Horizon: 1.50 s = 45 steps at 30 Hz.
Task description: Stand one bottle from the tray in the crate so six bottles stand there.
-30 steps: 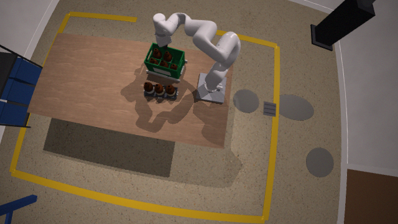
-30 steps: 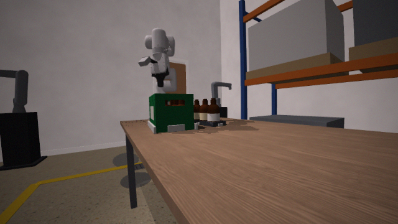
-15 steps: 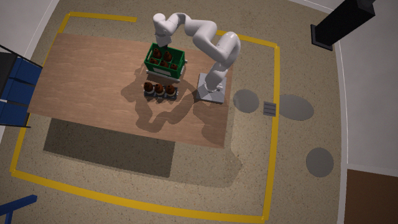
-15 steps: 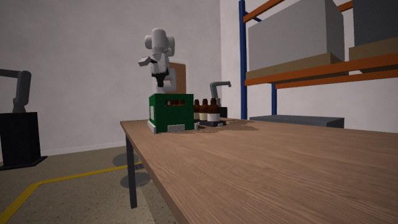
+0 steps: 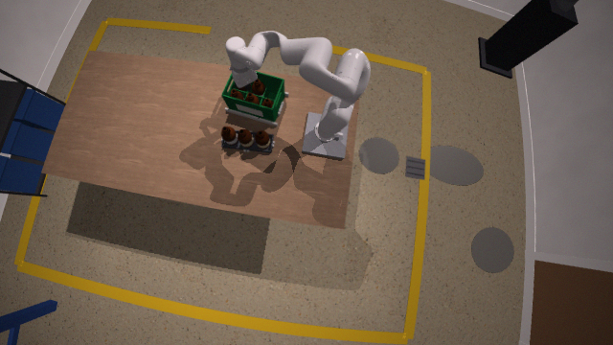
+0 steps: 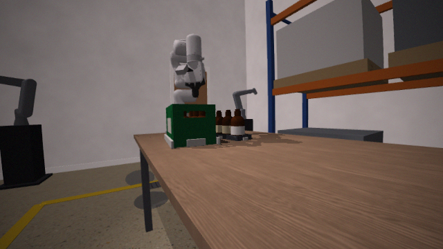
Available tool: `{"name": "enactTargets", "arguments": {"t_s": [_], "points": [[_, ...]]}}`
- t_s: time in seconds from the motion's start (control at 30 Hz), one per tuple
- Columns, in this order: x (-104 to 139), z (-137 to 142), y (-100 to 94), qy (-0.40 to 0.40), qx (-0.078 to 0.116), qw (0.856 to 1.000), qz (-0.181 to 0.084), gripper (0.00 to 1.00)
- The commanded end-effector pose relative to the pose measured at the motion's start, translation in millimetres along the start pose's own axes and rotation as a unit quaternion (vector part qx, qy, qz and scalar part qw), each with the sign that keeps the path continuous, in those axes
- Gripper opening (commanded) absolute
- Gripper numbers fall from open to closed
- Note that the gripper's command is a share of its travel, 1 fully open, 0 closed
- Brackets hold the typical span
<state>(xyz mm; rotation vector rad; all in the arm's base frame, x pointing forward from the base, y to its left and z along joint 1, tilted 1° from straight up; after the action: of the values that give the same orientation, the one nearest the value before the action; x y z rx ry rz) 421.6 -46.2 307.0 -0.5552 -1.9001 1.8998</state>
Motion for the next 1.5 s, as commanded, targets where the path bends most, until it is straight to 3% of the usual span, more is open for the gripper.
{"name": "enactTargets", "arguments": {"t_s": [0.0, 0.13, 0.17, 0.37, 1.47], "points": [[38, -59, 0.0, -0.043, 0.000, 0.999, 0.000, 0.00], [72, -99, 1.5, -0.054, 0.000, 0.999, 0.000, 0.00], [80, -108, 1.8, -0.054, 0.000, 0.999, 0.000, 0.65], [119, -162, 3.0, -0.054, 0.000, 0.999, 0.000, 0.65], [119, -162, 3.4, -0.054, 0.000, 0.999, 0.000, 0.65]]}}
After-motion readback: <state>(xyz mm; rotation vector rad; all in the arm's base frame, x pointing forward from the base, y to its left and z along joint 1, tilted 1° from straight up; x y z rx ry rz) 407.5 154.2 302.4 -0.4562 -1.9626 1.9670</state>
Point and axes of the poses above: the point where the finger pads meet when closed, its own y axis out along the fingers, its own z axis across the jaws, x = y × z, the point moved 8 cm from there along -y, back along the fingers, and after that the axes turned 13 degrees about -y, right-handed, at the moved point
